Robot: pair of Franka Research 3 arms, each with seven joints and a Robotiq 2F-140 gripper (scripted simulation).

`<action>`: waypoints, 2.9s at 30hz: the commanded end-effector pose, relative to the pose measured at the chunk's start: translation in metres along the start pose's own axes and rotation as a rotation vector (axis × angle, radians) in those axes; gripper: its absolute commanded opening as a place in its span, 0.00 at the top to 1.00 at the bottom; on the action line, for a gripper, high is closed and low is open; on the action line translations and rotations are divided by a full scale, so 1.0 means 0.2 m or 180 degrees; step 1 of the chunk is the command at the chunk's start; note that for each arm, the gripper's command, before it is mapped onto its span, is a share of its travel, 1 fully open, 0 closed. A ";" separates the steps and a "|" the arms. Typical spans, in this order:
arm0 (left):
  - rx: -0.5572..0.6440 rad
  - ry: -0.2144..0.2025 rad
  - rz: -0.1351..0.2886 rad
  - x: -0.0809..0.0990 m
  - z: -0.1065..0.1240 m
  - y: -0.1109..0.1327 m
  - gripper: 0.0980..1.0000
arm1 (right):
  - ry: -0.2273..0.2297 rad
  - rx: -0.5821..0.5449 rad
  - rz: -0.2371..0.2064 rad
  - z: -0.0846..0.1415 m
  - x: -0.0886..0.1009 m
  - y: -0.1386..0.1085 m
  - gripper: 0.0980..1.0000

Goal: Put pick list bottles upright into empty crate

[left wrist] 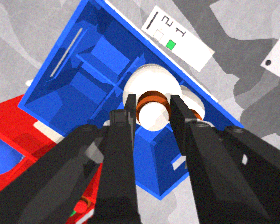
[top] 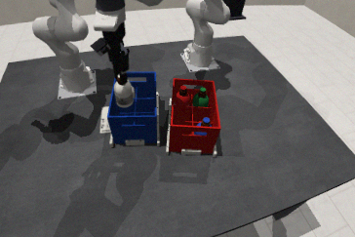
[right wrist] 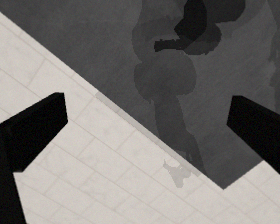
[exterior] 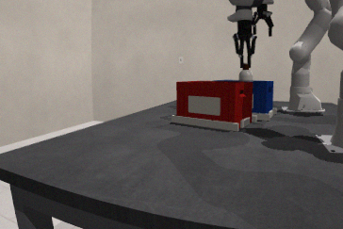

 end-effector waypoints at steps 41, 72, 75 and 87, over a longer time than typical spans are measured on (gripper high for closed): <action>0.0011 -0.0030 0.0053 -0.16 -0.02 -0.02 1.00 | -0.0002 -0.0012 0.0013 0.00 0.00 -0.01 0.00; 0.0011 -0.0030 0.0053 -0.30 -0.02 -0.02 1.00 | -0.0002 -0.0012 0.0013 0.00 0.00 -0.01 0.00; 0.0011 -0.0030 0.0053 -0.31 -0.02 -0.02 1.00 | -0.0002 -0.0012 0.0013 0.00 0.00 -0.01 0.00; 0.0011 -0.0030 0.0053 -0.36 -0.02 -0.03 1.00 | -0.0002 -0.0012 0.0013 0.00 0.00 -0.01 0.00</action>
Point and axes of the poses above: on each arm, the point where the finger pads meet when closed, its own x axis back along the fingers, its own z axis across the jaws, y = z × x, the point moved 3 cm from there along x, back along the fingers, and after that the axes turned 7 degrees about -x, right-handed, at the moved point
